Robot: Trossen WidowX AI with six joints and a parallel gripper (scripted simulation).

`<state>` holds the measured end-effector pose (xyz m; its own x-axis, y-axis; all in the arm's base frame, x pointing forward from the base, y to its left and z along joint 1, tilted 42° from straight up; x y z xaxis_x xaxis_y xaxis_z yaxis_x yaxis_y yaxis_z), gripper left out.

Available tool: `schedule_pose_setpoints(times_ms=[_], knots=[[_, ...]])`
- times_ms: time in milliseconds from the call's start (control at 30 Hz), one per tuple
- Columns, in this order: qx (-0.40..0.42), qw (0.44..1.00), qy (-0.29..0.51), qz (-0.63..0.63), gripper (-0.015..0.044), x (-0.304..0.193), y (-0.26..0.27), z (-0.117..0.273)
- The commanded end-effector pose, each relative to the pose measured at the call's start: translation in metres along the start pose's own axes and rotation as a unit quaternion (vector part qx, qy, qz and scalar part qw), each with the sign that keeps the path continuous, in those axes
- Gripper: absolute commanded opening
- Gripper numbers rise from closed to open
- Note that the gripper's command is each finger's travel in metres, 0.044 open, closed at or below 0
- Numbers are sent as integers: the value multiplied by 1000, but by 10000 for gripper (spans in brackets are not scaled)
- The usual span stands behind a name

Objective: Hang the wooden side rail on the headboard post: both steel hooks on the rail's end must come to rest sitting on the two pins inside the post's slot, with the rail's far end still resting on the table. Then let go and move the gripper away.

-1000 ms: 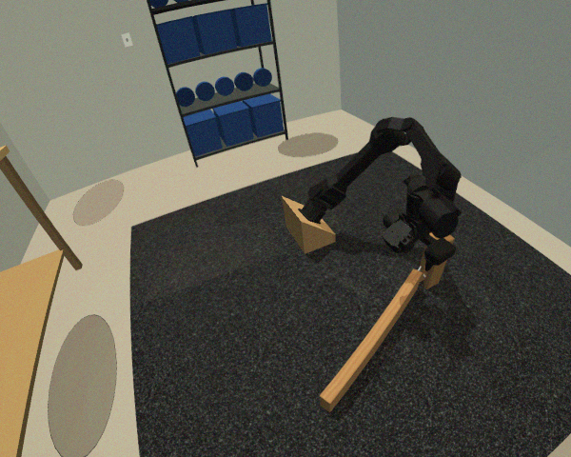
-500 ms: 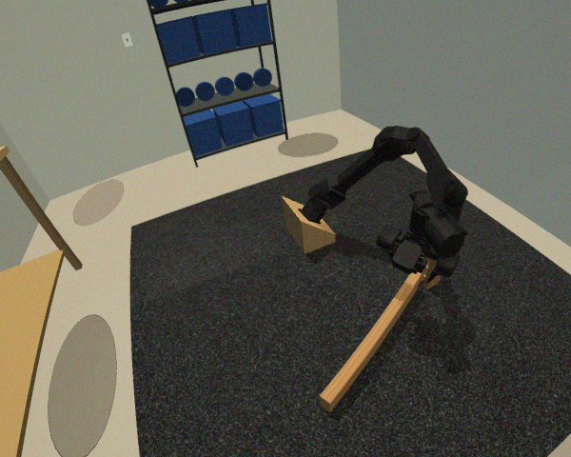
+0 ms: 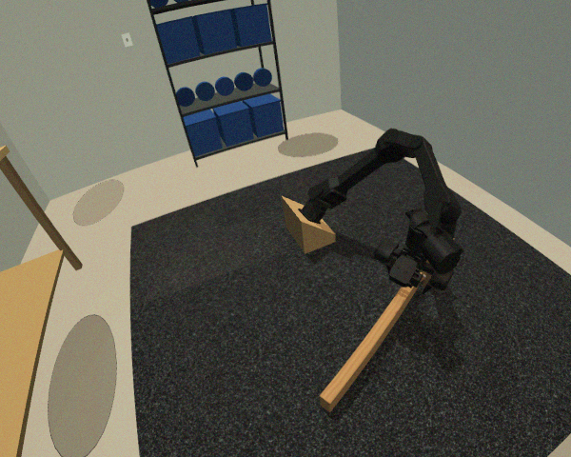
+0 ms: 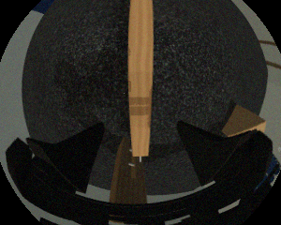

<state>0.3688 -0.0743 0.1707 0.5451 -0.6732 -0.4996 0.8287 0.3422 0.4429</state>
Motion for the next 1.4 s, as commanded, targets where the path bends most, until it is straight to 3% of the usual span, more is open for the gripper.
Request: schedule_pose_setpoints(times_ms=[0, 1300, 1367], knots=[[2, 1000, 1, -2, 440, 0, 0, -6], [3, 1000, 2, -2, 440, -1, 0, -65], [3, 1000, 2, -2, 387, -1, 0, -65]])
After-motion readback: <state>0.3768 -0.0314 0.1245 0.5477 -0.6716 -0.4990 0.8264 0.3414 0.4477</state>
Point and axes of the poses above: the point midway between the two fingers, 35 mm back from their tips, its own z axis back along the fingers, its own y axis across the jaws, x = y × z, the point moved 10 cm from there along z, back along the fingers, and after that the axes turned 14 degrees about z, right-handed, at the moved point
